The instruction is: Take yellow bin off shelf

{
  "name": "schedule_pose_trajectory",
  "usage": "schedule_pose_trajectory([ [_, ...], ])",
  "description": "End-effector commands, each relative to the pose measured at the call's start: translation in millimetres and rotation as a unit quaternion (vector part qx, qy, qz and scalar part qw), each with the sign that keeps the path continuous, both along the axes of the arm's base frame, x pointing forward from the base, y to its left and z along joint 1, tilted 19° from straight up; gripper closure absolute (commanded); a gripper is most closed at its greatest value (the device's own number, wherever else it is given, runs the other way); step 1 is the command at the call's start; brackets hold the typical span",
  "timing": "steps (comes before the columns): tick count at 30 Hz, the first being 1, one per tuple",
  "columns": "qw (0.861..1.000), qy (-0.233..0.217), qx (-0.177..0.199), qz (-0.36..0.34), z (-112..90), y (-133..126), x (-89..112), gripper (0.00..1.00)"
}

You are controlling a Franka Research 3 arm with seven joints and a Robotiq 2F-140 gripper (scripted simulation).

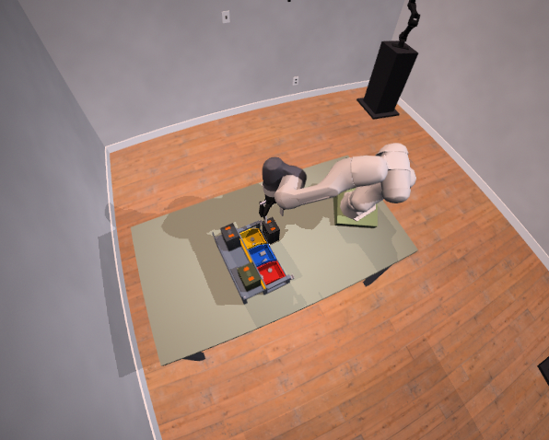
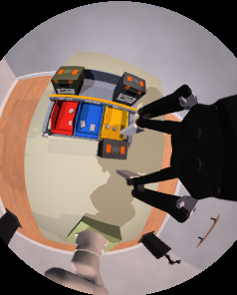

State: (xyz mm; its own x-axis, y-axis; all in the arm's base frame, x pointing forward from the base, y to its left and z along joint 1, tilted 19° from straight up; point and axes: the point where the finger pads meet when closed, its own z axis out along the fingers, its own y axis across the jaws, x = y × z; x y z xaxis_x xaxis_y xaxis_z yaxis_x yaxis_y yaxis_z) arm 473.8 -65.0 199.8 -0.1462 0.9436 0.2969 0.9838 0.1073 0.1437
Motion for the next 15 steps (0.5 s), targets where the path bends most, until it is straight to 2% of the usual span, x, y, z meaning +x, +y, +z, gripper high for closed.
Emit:
schedule_pose_trajectory([
  [1,1.000,-0.014,-0.009,-0.004,-0.2,-6.0,9.4,0.43],
  [15,1.000,-0.014,-0.009,-0.004,-0.4,-7.2,11.4,0.43],
])
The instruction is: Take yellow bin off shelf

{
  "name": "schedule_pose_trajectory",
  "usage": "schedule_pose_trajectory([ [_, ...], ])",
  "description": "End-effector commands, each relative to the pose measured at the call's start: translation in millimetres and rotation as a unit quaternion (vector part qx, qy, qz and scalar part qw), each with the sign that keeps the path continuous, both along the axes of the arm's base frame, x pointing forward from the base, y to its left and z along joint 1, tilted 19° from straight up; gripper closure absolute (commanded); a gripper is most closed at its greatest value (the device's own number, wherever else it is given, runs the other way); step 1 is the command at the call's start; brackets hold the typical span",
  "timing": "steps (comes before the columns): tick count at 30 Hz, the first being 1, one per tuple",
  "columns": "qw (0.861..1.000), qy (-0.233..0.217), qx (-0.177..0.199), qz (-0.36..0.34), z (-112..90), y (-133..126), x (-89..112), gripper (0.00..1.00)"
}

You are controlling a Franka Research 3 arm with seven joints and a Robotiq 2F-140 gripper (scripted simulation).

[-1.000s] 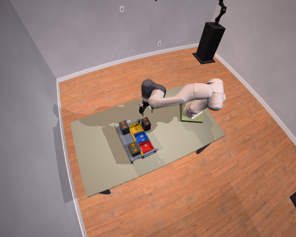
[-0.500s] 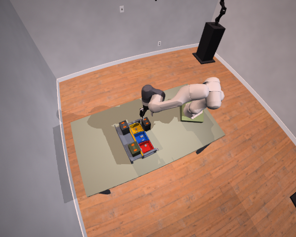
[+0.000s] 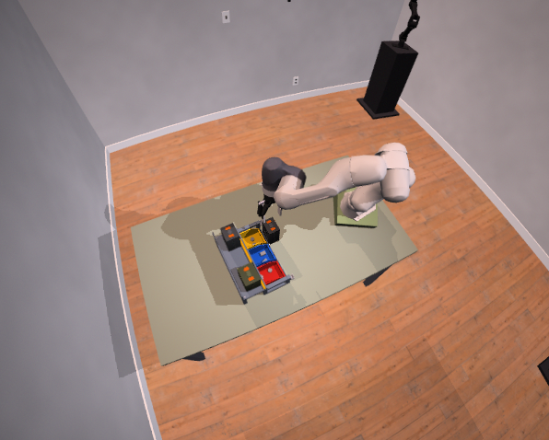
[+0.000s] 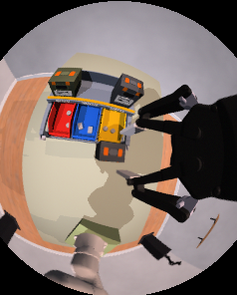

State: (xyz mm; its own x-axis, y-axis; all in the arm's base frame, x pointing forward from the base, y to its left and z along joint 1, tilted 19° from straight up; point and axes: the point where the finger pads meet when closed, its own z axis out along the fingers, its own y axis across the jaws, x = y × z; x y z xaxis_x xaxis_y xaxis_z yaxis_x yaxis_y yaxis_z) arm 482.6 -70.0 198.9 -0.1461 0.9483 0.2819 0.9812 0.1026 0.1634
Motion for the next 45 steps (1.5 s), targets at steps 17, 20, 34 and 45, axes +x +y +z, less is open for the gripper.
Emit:
schedule_pose_trajectory([
  [17,1.000,-0.003,-0.003,-0.001,7.0,-4.3,1.6,0.43],
  [20,1.000,-0.003,-0.003,-0.001,7.0,-4.3,1.6,0.43],
  [34,1.000,-0.003,-0.003,-0.001,10.9,-5.1,-0.1,0.43],
  [45,1.000,-0.003,-0.003,-0.002,11.5,-5.0,-0.5,0.43],
])
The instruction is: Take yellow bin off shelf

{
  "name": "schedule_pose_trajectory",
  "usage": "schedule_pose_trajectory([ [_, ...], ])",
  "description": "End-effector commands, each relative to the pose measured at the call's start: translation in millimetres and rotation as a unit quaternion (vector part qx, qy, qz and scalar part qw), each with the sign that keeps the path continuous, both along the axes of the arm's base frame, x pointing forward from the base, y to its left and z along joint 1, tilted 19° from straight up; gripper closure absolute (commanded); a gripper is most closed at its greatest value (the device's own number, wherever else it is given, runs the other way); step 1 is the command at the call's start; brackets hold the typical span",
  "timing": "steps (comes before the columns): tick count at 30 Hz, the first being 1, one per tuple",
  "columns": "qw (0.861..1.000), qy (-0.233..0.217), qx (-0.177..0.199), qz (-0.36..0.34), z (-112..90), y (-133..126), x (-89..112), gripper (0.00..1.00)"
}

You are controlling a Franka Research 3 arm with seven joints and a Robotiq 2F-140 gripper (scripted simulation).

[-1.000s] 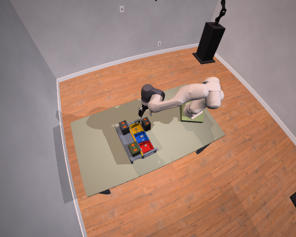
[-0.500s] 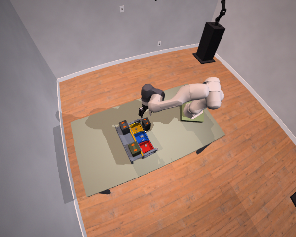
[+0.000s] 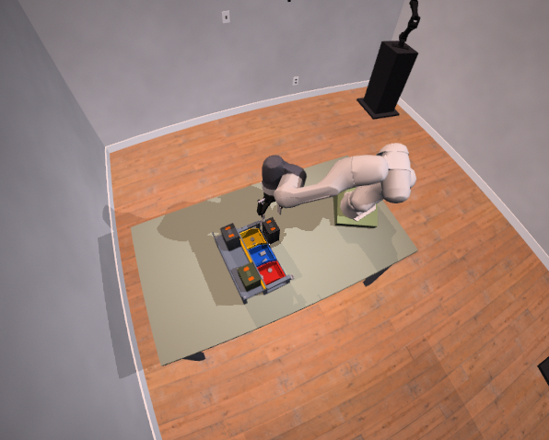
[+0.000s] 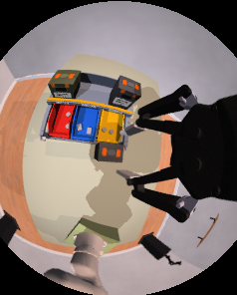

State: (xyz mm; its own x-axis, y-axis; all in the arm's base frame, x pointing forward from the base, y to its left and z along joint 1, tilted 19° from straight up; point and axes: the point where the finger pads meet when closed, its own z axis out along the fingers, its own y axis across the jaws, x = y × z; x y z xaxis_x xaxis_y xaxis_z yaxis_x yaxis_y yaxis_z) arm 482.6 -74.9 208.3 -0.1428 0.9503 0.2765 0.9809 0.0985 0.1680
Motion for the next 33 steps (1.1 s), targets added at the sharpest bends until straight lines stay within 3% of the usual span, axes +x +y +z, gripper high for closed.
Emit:
schedule_pose_trajectory([
  [1,1.000,0.000,0.000,0.001,2.8,-0.1,-0.7,0.43],
  [31,1.000,0.000,0.000,0.002,4.6,0.0,-1.1,0.43],
  [33,1.000,0.000,0.000,0.001,-18.0,6.3,1.6,0.43],
])
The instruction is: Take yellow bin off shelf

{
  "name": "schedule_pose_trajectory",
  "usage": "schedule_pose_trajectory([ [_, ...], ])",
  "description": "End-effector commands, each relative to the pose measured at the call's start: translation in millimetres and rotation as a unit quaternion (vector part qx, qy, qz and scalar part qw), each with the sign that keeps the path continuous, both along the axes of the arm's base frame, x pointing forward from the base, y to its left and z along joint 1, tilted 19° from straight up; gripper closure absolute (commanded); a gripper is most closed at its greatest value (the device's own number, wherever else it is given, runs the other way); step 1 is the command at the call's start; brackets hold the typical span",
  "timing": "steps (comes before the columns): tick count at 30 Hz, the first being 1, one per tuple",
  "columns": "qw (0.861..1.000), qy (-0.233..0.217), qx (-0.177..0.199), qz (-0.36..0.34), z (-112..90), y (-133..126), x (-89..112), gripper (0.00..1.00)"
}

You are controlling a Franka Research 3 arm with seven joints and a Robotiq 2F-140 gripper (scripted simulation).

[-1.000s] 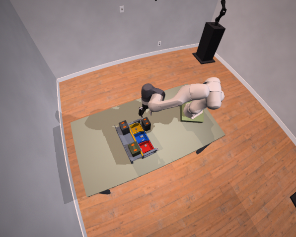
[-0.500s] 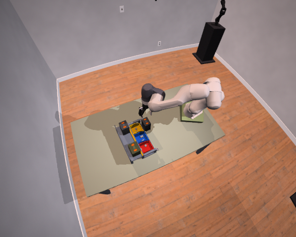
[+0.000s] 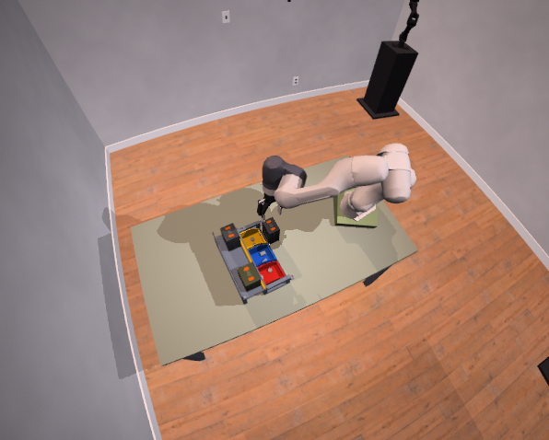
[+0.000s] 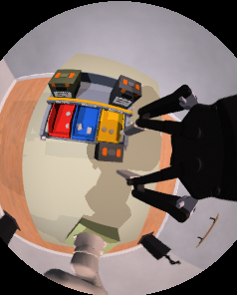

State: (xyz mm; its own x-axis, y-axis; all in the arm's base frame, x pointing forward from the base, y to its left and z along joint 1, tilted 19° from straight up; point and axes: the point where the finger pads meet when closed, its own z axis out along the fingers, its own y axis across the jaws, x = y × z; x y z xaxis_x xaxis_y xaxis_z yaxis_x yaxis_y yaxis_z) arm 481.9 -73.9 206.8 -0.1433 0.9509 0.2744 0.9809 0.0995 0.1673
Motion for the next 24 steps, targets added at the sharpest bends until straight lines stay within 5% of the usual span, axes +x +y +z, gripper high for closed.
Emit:
schedule_pose_trajectory([
  [1,1.000,0.000,0.001,0.001,-26.9,8.7,3.8,0.43],
  [3,1.000,-0.001,0.001,0.001,-47.6,15.4,6.7,0.43],
  [15,1.000,-0.001,0.001,0.001,-47.6,15.4,6.7,0.43],
  [20,1.000,-0.001,0.001,0.001,-89.2,27.8,13.7,0.43],
  [24,1.000,-0.001,0.001,0.001,-89.2,27.8,13.7,0.43],
])
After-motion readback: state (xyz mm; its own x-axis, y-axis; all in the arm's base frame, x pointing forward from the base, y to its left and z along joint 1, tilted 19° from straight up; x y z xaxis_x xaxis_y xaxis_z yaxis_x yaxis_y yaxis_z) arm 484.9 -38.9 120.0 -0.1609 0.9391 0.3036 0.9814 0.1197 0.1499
